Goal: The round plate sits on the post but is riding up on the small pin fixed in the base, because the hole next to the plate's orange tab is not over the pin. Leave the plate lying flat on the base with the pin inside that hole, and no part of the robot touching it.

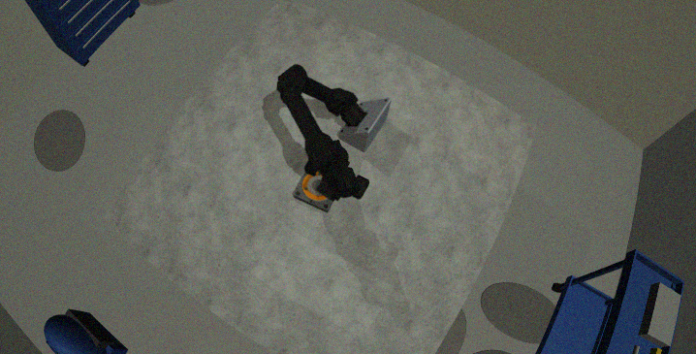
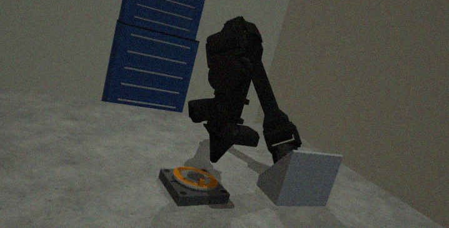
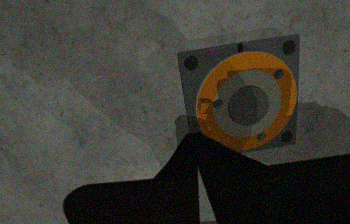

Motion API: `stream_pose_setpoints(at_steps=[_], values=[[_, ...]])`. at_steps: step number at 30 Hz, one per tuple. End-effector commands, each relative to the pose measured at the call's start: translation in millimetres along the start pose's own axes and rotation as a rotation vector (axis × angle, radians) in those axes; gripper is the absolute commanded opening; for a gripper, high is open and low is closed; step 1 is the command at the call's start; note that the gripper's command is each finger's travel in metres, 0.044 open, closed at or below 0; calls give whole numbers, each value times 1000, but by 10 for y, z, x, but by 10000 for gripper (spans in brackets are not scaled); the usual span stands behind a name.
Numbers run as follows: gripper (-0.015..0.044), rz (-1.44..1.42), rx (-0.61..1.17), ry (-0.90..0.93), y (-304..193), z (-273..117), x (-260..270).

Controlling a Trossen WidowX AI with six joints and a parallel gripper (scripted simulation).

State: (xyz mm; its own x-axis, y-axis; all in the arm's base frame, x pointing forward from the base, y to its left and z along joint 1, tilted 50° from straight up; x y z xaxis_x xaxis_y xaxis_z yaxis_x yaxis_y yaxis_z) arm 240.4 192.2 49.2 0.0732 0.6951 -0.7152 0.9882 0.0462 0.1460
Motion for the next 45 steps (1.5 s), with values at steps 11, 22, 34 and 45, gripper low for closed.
stream_pose_setpoints(at_steps=[11,22,34,45], values=[[0,34,29,-41,-57,306,-96],[0,34,29,-43,-90,575,-122],[0,35,28,-43,39,580,-83],[0,35,28,-44,155,596,-83]])
Point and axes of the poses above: the point midway between the two fingers, 35 mm back from their tips, its own z axis out along the fingers, its own x axis across the jaws, y = z × x, the point moved 8 cm from there along -z, back along the fingers, and after that the axes turned 11 degrees about z, right-handed, at the moved point
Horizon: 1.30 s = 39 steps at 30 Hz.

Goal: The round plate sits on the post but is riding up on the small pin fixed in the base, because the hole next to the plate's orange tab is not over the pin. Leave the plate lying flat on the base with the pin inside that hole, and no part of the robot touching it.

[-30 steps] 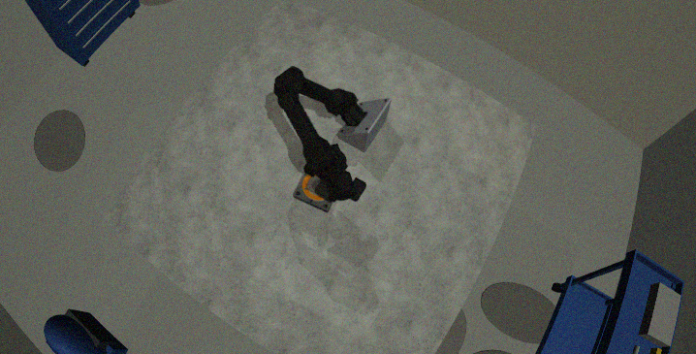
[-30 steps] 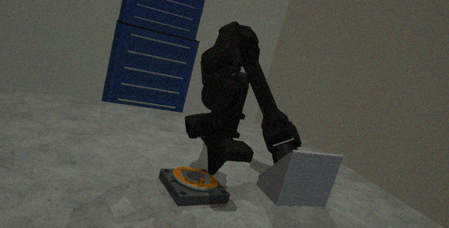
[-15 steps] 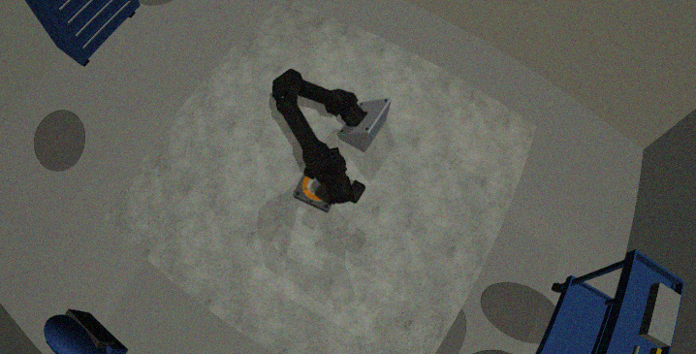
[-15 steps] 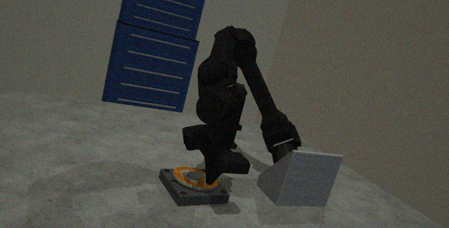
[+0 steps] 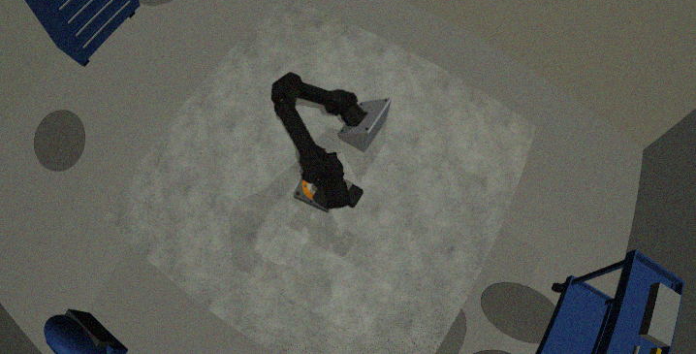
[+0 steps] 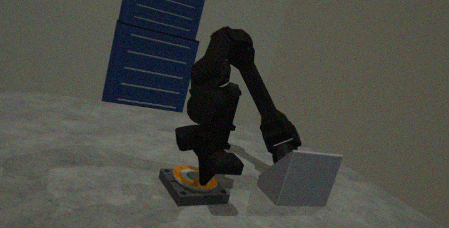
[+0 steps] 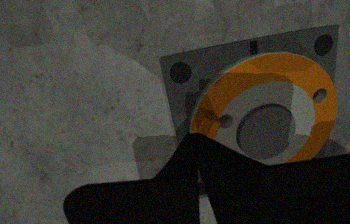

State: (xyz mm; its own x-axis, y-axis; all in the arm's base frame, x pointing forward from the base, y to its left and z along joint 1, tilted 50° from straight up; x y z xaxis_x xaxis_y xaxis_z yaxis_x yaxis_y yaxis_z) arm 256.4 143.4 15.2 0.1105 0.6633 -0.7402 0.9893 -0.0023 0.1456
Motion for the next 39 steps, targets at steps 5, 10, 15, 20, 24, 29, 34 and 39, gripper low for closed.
stream_pose_setpoints(at_steps=[5,10,15,20,24,29,34,39], values=[[0,3,-8,1,123,-11,-6],[0,3,-8,1,187,-16,-17],[0,3,-8,1,248,-22,-37],[0,3,-9,0,313,-29,-65],[0,4,-9,0,362,-33,-99],[0,4,-9,0,406,-39,-133],[0,4,-9,0,442,-40,-170],[0,4,-9,0,471,-39,-207]])
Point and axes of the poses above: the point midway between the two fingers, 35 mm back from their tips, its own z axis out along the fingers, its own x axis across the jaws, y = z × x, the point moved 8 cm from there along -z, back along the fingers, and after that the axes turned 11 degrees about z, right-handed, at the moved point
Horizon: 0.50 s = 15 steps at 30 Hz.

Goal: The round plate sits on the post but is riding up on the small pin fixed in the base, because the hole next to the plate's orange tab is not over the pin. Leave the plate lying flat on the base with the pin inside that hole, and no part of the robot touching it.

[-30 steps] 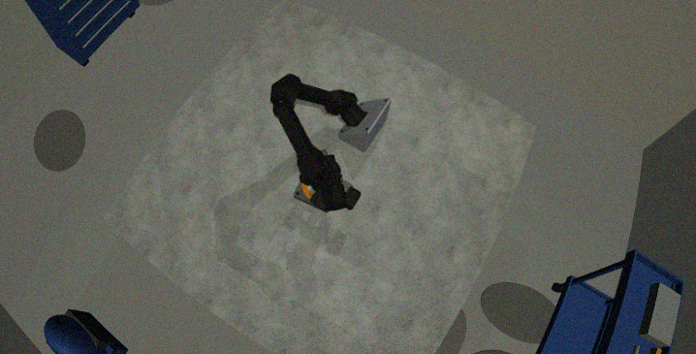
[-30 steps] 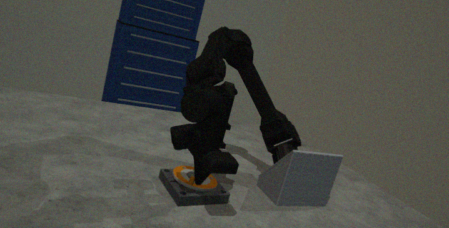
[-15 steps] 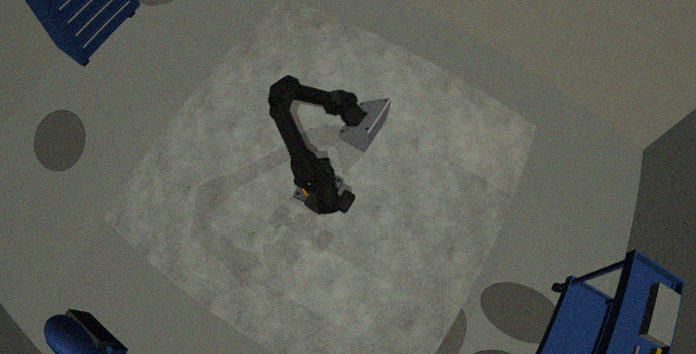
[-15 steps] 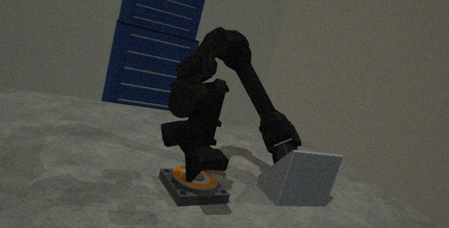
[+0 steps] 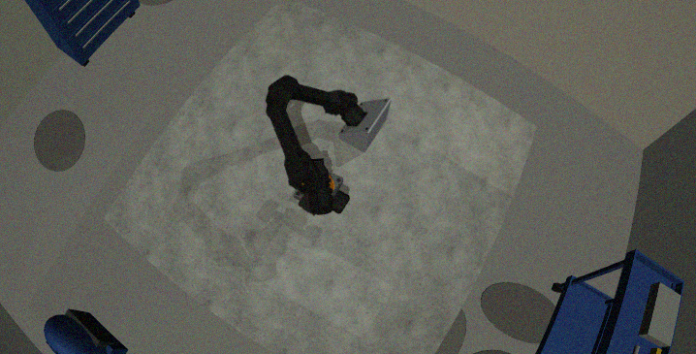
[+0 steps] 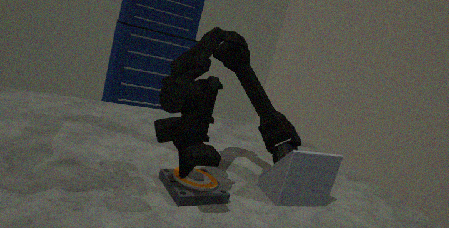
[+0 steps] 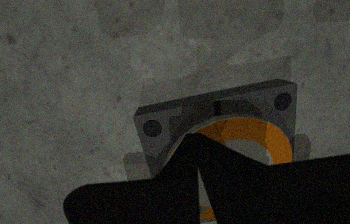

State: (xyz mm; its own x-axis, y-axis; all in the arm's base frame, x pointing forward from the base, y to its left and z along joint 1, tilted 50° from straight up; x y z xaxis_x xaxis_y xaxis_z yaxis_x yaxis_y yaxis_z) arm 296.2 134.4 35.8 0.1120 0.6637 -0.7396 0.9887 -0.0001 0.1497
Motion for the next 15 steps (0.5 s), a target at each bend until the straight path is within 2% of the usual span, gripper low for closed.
stream_pose_setpoints(at_steps=[1,15], values=[[0,2,-4,-1,51,-7,-47],[0,2,-5,-1,97,-26,-121]])
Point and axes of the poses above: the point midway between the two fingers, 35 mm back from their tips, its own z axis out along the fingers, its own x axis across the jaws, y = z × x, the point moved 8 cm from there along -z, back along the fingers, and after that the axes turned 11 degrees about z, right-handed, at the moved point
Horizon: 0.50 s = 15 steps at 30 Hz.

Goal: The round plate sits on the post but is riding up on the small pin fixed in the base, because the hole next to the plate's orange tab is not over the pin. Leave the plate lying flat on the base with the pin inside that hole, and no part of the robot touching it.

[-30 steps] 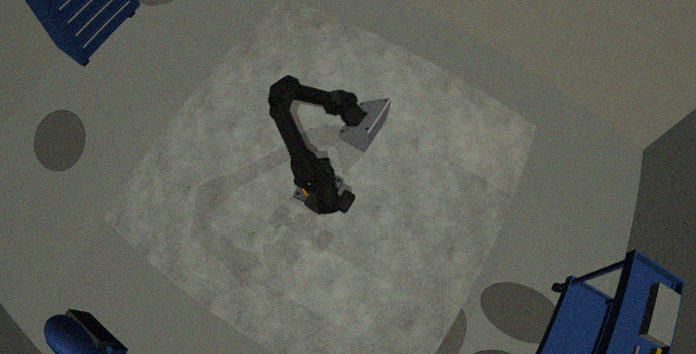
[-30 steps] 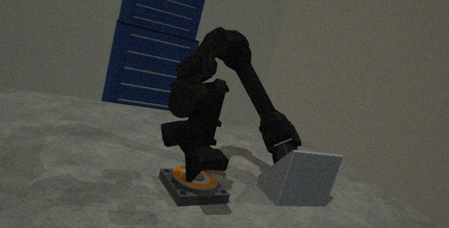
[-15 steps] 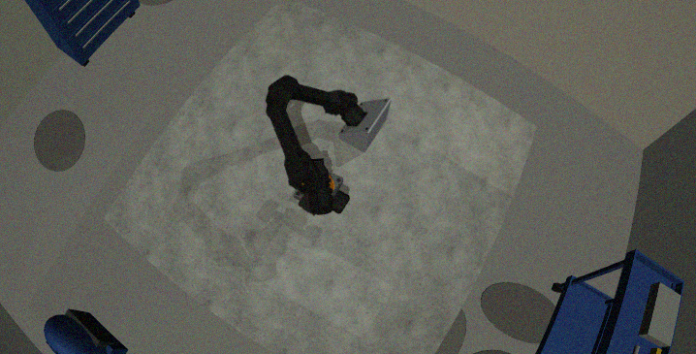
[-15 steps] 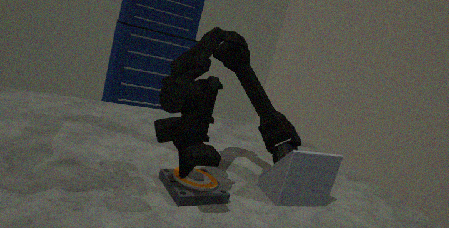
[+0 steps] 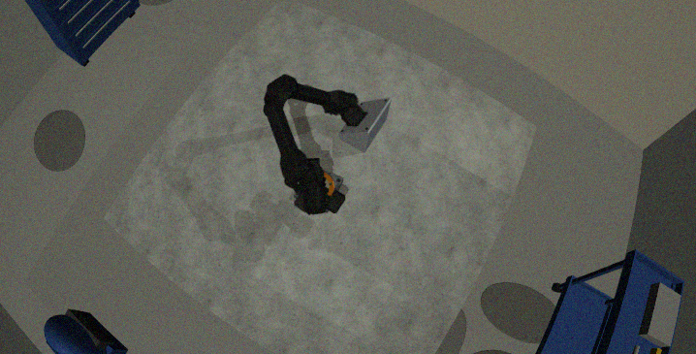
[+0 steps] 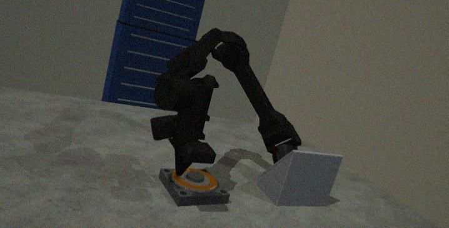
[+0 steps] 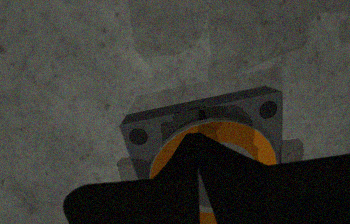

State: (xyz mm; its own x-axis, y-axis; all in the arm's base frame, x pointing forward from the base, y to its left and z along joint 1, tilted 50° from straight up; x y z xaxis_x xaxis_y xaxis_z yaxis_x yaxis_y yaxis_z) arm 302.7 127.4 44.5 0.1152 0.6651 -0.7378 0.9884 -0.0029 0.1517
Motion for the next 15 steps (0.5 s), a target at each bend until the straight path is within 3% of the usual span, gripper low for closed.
stream_pose_setpoints(at_steps=[1,9,15], values=[[0,-2,-5,-2,20,-61,-14],[0,-2,-5,-2,-14,-468,-31],[0,-10,-7,-6,-19,-393,-20]])
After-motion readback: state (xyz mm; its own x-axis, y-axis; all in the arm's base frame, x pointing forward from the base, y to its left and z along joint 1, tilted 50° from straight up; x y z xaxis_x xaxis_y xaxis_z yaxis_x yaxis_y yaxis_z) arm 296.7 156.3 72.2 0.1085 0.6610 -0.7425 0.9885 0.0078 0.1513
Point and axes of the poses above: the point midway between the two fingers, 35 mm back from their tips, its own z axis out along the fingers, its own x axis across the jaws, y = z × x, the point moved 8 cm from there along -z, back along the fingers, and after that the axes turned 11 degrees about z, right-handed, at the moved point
